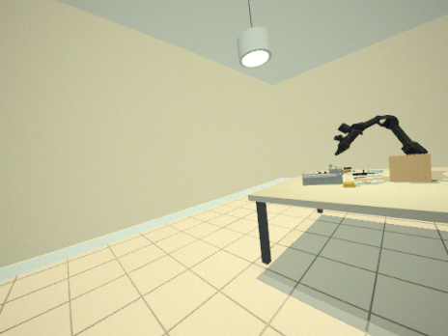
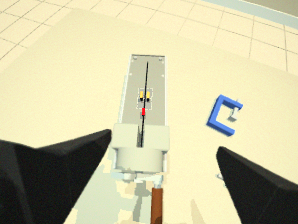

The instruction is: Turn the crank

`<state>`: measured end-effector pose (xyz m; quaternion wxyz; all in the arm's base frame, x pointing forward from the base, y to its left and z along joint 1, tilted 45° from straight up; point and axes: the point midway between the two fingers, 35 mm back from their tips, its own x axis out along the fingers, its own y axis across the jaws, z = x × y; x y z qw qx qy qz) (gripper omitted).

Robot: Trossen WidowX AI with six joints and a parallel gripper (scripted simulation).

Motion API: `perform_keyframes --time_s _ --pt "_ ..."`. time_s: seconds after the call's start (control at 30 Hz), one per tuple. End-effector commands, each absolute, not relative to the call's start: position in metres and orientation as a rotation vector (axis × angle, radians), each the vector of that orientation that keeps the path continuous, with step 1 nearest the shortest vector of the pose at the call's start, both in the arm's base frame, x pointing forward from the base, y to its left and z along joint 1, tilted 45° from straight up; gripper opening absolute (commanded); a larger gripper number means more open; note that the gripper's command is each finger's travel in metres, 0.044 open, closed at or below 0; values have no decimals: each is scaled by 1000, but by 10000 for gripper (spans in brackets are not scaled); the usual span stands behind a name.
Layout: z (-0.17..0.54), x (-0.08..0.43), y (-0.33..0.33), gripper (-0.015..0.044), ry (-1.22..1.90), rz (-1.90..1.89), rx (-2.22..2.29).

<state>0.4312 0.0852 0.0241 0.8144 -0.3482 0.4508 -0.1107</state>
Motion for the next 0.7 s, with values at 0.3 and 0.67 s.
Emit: perform_keyframes --time_s 0.3,0.67 --pt "33 383 72 440 940 -129 -790" --pt "5 377 45 440 940 -124 -793"
